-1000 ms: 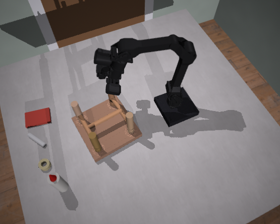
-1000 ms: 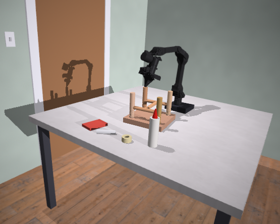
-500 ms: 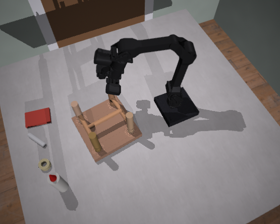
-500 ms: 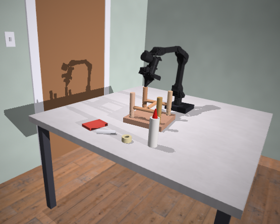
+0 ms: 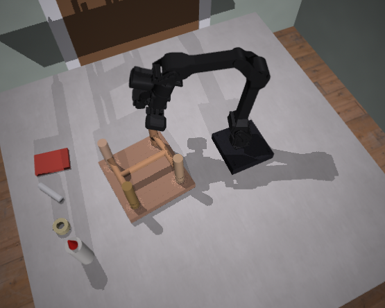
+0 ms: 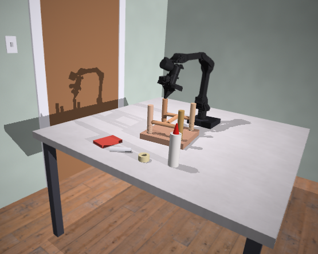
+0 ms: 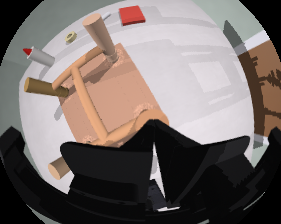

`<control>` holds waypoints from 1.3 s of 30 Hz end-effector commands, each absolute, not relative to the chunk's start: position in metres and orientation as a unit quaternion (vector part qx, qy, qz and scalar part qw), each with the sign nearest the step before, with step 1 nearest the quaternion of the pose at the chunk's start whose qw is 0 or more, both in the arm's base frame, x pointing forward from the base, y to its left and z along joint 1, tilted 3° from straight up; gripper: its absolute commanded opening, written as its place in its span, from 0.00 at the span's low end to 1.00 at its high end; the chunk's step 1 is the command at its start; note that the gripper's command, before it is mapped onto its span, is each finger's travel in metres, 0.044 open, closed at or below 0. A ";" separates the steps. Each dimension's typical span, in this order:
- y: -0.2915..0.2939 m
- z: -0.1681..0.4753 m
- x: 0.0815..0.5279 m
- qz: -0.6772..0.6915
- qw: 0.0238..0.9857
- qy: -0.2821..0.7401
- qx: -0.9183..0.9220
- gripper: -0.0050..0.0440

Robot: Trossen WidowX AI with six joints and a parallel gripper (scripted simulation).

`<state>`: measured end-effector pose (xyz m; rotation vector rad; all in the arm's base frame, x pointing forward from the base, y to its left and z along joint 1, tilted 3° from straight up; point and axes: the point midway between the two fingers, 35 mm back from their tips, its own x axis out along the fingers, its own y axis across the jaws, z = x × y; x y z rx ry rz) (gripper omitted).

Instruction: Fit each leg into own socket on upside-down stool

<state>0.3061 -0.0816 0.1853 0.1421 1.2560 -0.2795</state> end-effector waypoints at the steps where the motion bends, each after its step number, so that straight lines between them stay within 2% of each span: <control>1: -0.080 0.158 0.304 -0.124 0.774 0.617 0.069 0.10; 11: -0.080 0.158 0.304 -0.124 0.774 0.617 0.069 0.10; 12: -0.081 0.186 0.306 -0.130 0.797 0.585 0.067 0.10; 36: -0.080 0.215 0.307 -0.130 0.797 0.585 0.067 0.10; 39: -0.057 0.212 0.306 -0.098 0.797 0.594 0.046 0.10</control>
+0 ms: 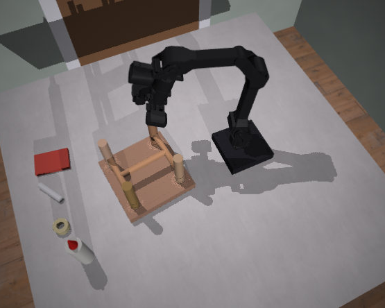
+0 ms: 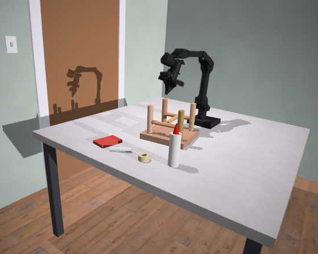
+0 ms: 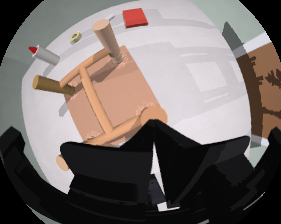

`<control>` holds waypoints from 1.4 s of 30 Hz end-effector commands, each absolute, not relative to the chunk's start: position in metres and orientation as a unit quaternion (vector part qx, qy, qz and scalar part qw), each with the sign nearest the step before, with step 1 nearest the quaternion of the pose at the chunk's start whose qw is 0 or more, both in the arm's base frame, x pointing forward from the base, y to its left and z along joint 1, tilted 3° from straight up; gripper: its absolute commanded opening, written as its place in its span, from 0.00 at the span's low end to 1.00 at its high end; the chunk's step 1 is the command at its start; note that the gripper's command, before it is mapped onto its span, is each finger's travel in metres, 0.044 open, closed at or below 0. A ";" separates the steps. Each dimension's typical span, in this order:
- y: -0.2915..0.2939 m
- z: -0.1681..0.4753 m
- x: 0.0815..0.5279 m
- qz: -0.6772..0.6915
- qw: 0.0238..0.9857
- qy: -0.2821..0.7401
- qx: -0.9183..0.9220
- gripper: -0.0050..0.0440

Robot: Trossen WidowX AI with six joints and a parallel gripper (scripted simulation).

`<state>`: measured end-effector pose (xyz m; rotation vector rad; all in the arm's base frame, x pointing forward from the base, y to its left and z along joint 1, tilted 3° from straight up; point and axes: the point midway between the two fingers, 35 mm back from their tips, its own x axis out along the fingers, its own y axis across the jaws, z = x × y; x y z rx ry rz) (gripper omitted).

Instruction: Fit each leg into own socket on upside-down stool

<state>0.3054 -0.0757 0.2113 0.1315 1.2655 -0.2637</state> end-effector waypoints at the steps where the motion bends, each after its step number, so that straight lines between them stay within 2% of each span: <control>1: -0.042 0.213 0.305 -0.077 0.797 0.598 0.032 0.10; 4: -0.006 0.216 0.301 -0.028 0.794 0.607 -0.002 0.10; 6: -0.006 0.216 0.301 -0.028 0.794 0.607 -0.002 0.10; 15: 0.089 0.223 0.267 0.112 0.770 0.620 -0.104 0.10; 42: 0.089 0.189 0.264 0.114 0.769 0.620 -0.105 0.10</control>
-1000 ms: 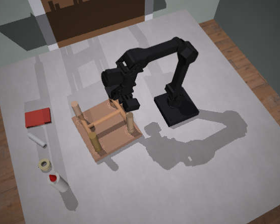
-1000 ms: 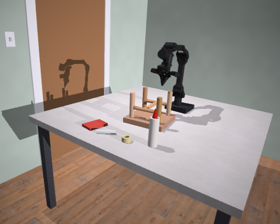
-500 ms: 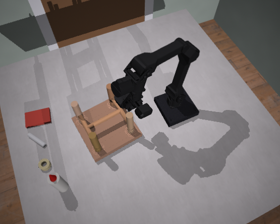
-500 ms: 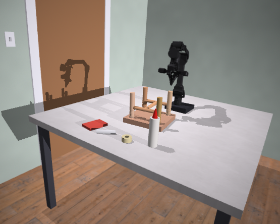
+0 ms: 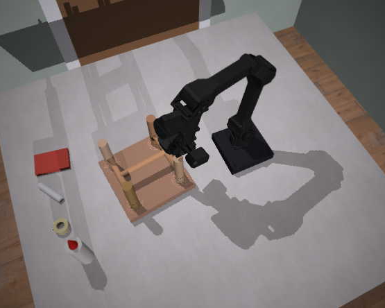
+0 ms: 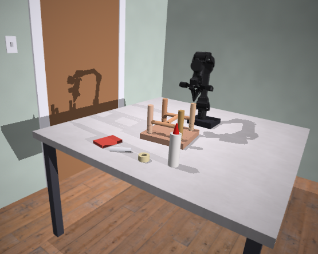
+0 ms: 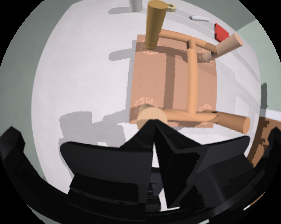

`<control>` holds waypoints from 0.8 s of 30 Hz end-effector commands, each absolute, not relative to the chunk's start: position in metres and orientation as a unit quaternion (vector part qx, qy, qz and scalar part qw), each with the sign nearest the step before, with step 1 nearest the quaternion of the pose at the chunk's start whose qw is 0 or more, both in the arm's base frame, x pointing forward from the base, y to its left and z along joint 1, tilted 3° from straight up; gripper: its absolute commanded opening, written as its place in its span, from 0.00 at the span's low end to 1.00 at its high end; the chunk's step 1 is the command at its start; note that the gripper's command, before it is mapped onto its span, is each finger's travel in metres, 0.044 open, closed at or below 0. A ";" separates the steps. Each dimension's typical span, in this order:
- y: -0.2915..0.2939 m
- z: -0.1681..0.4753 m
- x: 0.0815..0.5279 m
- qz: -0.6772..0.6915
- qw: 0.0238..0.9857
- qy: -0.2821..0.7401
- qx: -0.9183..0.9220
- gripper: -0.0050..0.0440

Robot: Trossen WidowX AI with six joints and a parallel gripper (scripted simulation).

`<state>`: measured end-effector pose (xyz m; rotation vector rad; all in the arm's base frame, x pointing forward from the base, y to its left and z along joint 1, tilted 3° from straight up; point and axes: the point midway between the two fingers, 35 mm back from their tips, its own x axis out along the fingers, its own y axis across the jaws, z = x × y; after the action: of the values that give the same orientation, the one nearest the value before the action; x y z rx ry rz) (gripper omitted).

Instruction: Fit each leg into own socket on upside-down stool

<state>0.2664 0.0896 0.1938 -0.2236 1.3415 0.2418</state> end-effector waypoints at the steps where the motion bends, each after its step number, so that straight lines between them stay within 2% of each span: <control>1: 0.089 0.187 0.264 0.114 0.769 0.620 -0.105 0.10; 24: 0.088 0.169 0.264 0.114 0.769 0.620 -0.105 0.10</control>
<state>0.2657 0.0891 0.1832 -0.2187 1.3163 0.2446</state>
